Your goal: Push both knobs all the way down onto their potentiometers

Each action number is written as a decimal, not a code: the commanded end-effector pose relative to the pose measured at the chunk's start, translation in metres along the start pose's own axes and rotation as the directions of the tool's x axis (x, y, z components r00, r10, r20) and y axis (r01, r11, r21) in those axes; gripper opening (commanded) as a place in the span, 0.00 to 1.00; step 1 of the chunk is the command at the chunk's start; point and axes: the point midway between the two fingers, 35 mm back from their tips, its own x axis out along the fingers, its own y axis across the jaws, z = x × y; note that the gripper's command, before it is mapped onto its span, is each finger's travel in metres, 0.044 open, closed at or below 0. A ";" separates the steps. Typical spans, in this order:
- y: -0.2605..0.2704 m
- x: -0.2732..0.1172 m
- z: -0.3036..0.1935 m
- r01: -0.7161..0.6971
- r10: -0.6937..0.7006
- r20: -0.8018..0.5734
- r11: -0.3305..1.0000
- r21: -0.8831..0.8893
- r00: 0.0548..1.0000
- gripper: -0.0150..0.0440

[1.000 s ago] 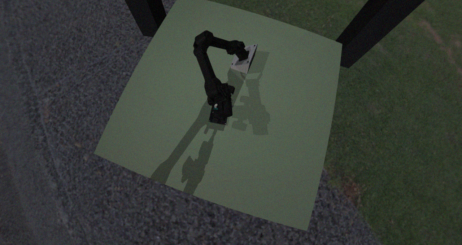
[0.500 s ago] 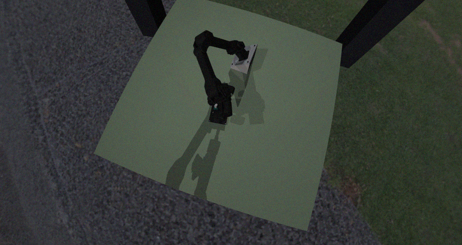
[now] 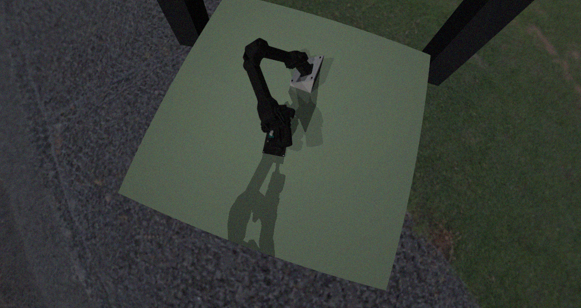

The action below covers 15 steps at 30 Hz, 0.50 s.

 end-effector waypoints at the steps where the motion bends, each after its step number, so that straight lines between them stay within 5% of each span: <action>1: 0.000 0.004 0.000 0.003 -0.003 0.003 1.000 -0.003 1.000 0.25; 15: 0.000 0.006 0.000 0.003 -0.003 0.003 1.000 -0.003 1.000 0.25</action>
